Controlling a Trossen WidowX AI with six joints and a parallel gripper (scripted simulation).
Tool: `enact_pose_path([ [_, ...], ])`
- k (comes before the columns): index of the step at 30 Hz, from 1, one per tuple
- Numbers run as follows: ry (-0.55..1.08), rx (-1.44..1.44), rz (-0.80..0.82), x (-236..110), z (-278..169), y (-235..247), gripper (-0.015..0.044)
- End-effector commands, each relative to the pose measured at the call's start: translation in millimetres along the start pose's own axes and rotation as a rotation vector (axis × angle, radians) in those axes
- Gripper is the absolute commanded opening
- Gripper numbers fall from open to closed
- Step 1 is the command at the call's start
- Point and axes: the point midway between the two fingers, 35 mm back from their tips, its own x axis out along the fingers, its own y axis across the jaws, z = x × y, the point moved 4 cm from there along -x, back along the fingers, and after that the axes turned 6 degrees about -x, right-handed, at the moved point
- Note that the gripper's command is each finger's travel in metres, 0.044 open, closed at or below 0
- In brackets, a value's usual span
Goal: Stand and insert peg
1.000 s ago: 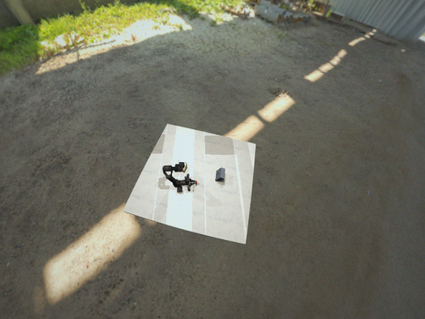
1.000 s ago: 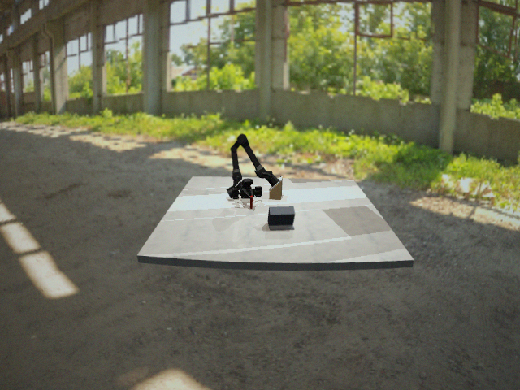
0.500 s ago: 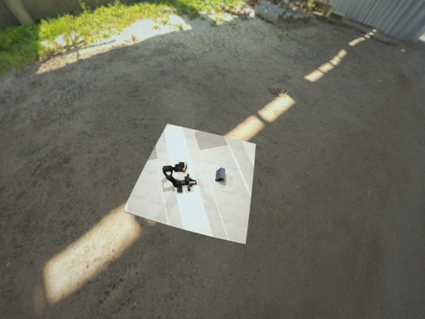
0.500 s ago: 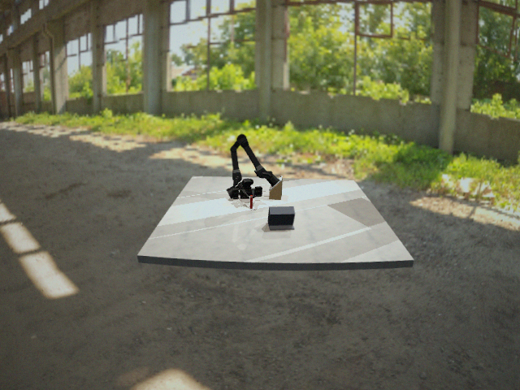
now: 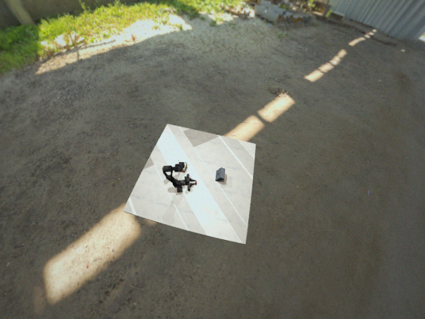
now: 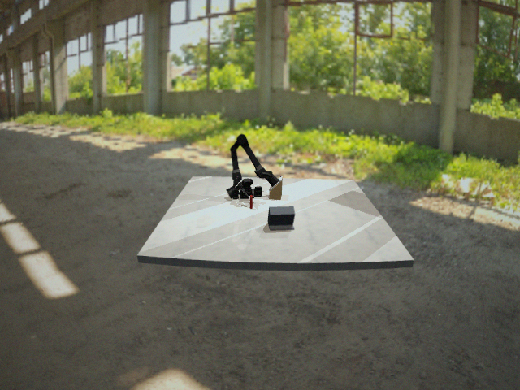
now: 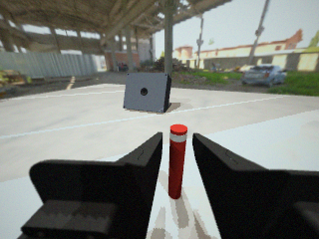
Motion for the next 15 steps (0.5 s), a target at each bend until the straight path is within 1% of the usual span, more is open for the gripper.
enact_pose_path([
  [1, 0.001, 0.002, 0.001, 0.0, 0.0, 0.1, 0.0130],
  [5, 0.001, 0.002, 0.001, 0.0, 0.0, 0.1, 0.0130],
  [15, 0.001, 0.002, 0.001, 0.0, 0.0, 0.1, 0.0392],
])
